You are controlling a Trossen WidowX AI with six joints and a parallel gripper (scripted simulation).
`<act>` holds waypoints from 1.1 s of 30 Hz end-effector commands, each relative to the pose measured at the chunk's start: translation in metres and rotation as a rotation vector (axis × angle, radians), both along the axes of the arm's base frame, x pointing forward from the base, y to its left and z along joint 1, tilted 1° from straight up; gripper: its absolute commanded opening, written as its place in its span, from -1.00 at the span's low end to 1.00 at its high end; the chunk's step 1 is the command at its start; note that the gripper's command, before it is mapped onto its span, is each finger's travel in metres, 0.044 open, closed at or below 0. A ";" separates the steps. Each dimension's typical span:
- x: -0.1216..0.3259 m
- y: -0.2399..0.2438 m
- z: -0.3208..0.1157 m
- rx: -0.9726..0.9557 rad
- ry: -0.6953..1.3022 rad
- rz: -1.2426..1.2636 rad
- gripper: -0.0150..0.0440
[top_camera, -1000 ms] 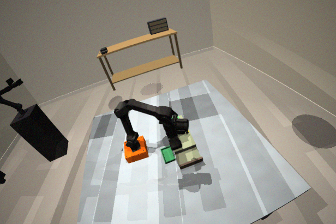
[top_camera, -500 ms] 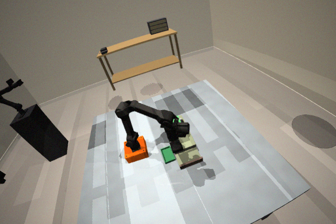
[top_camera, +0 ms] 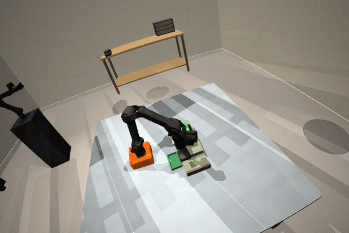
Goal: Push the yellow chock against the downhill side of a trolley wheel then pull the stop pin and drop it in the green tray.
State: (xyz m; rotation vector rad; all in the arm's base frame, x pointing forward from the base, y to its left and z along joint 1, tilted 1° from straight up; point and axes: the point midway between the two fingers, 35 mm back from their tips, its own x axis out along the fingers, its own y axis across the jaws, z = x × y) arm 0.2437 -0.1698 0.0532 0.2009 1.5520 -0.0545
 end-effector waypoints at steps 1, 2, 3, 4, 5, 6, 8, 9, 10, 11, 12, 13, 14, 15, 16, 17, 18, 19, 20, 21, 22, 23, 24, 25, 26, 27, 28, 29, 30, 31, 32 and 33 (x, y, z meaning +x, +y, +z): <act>0.001 0.002 -0.001 0.003 -0.004 -0.007 -0.49; 0.001 0.003 -0.001 0.003 -0.004 -0.007 -0.49; 0.001 0.004 -0.001 0.003 -0.004 -0.007 -0.49; 0.001 0.005 0.000 0.003 -0.004 -0.007 -0.49; 0.001 0.006 0.000 0.003 -0.004 -0.007 -0.49; 0.001 0.007 0.000 0.003 -0.004 -0.007 -0.49; 0.001 0.009 0.000 0.004 -0.004 -0.007 -0.49; 0.001 0.010 0.000 0.004 -0.004 -0.007 -0.49; 0.001 0.011 0.000 0.004 -0.004 -0.007 -0.49; 0.001 0.012 0.000 0.004 -0.004 -0.007 -0.49; 0.001 0.012 0.000 0.004 -0.004 -0.007 -0.49; 0.001 0.013 0.000 0.004 -0.004 -0.007 -0.49; 0.001 0.014 0.000 0.004 -0.004 -0.007 -0.49; 0.001 0.015 0.000 0.004 -0.004 -0.007 -0.49; 0.001 0.016 -0.001 0.004 -0.004 -0.007 -0.49; 0.001 0.017 -0.001 0.004 -0.004 -0.007 -0.49; 0.001 0.018 -0.001 0.004 -0.004 -0.007 -0.49; 0.001 0.019 -0.001 0.004 -0.004 -0.007 -0.49; 0.001 0.019 0.000 0.004 -0.004 -0.007 -0.49; 0.001 0.020 0.000 0.005 -0.004 -0.007 -0.49; 0.001 0.021 0.000 0.005 -0.004 -0.007 -0.49; 0.001 0.022 0.000 0.005 -0.004 -0.007 -0.49; 0.001 0.023 0.000 0.005 -0.004 -0.007 -0.49; 0.001 0.023 0.000 0.005 -0.004 -0.007 -0.49; 0.002 0.024 0.000 0.005 -0.004 -0.007 -0.49; 0.002 0.025 0.000 0.005 -0.004 -0.007 -0.49; 0.002 0.026 0.000 0.005 -0.004 -0.007 -0.49; 0.002 0.026 0.000 0.005 -0.004 -0.007 -0.49; 0.002 0.027 0.000 0.005 -0.004 -0.007 -0.49; 0.002 0.028 0.000 0.005 -0.005 -0.007 -0.49; 0.002 0.029 0.000 0.005 -0.005 -0.007 -0.49; 0.002 0.029 0.000 0.005 -0.005 -0.007 -0.49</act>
